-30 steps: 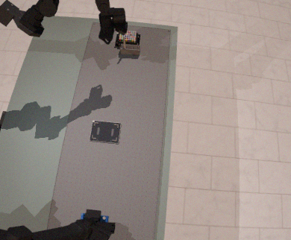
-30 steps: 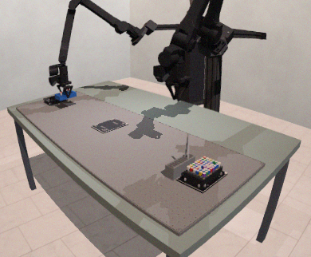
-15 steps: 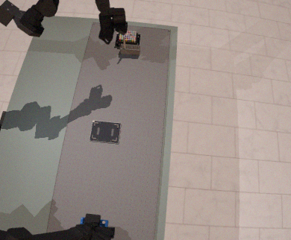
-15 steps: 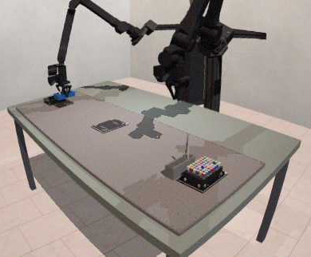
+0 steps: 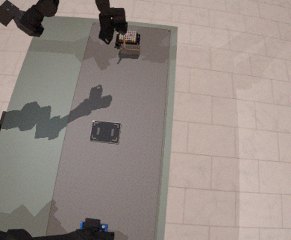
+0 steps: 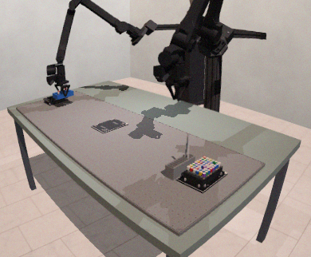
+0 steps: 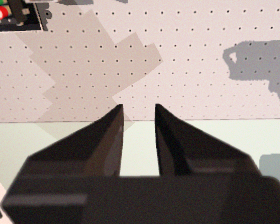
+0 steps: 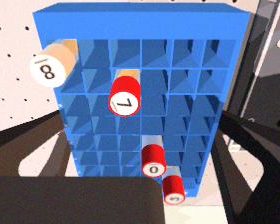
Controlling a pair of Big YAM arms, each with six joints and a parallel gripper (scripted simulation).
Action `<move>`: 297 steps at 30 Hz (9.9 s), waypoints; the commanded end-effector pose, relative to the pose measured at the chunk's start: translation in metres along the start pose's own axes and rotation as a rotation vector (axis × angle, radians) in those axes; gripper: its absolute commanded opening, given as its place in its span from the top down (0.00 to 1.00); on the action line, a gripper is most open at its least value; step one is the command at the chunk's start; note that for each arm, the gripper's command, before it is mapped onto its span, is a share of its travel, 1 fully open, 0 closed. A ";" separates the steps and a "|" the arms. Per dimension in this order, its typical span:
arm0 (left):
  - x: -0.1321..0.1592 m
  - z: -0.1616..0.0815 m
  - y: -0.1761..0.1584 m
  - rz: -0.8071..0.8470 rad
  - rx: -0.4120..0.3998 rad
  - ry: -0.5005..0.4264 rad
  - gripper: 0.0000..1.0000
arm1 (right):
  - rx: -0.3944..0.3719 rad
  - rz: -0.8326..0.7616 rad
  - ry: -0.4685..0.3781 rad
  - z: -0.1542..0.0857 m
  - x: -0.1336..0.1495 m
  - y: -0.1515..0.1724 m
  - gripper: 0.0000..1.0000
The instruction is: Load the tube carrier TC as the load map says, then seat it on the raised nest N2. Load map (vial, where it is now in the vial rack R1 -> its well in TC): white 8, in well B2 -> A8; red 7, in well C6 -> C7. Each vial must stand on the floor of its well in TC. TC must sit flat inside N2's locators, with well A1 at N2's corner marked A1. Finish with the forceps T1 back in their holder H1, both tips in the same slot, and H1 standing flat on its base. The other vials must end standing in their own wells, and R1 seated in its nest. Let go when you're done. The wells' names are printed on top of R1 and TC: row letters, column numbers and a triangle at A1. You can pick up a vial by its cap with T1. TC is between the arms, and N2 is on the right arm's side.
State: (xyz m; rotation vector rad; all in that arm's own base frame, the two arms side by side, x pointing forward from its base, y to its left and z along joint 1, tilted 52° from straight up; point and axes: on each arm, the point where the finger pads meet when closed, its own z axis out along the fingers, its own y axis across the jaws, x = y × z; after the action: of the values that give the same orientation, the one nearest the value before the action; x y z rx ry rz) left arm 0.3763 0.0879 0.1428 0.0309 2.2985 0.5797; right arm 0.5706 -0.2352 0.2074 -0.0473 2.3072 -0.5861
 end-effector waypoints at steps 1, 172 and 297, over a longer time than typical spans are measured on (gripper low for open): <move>-0.006 -0.001 0.003 -0.012 -0.006 -0.012 0.77 | 0.026 -0.006 -0.033 -0.013 -0.018 -0.024 1.00; -0.006 -0.001 0.003 -0.012 -0.006 -0.012 0.77 | 0.020 -0.008 -0.026 -0.009 -0.006 -0.162 1.00; -0.006 -0.001 0.003 -0.012 -0.006 -0.012 0.77 | 0.019 -0.001 -0.031 0.015 -0.014 -0.162 1.00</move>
State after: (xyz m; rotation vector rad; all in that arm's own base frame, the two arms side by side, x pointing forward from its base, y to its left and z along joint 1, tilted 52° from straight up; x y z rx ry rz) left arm 0.3763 0.0879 0.1428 0.0309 2.2985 0.5797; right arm 0.5564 -0.3807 0.2603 -0.0574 2.3067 -0.5908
